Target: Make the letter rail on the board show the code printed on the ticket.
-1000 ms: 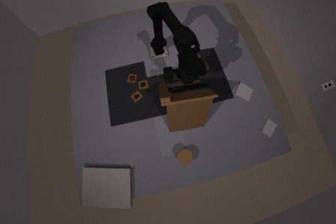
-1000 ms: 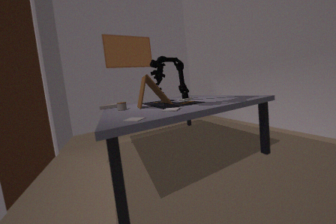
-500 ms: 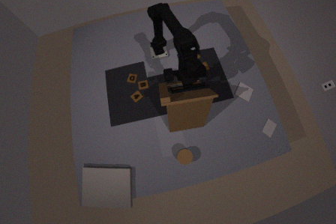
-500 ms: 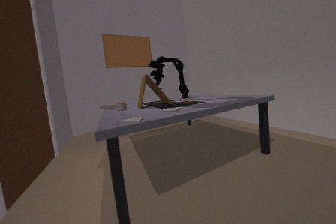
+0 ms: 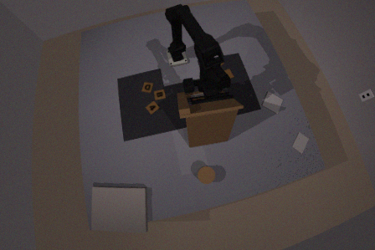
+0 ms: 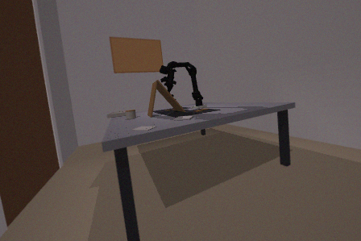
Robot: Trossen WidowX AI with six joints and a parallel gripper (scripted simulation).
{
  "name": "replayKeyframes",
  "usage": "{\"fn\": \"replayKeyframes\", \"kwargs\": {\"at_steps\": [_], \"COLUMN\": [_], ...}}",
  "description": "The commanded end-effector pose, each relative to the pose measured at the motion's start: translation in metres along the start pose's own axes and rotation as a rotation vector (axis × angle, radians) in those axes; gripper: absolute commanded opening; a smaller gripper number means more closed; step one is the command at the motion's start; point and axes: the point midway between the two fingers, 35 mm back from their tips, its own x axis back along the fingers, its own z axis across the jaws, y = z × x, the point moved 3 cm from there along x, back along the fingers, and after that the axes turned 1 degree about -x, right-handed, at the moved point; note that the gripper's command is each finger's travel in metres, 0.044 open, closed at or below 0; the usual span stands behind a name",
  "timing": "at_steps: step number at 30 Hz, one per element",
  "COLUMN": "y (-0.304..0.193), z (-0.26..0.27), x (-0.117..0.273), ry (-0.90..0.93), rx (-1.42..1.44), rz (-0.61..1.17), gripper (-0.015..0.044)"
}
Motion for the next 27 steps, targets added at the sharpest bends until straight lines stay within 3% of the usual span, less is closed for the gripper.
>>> {"fn": "replayKeyframes", "kwargs": {"at_steps": [1,27], "y": [0.004,0.015], "z": [0.002,0.003], "x": [0.001,-0.006], "ry": [0.008,0.008], "rx": [0.003,0.003], "rz": [-0.008,-0.009], "gripper": [0.0000,0.0000]}}
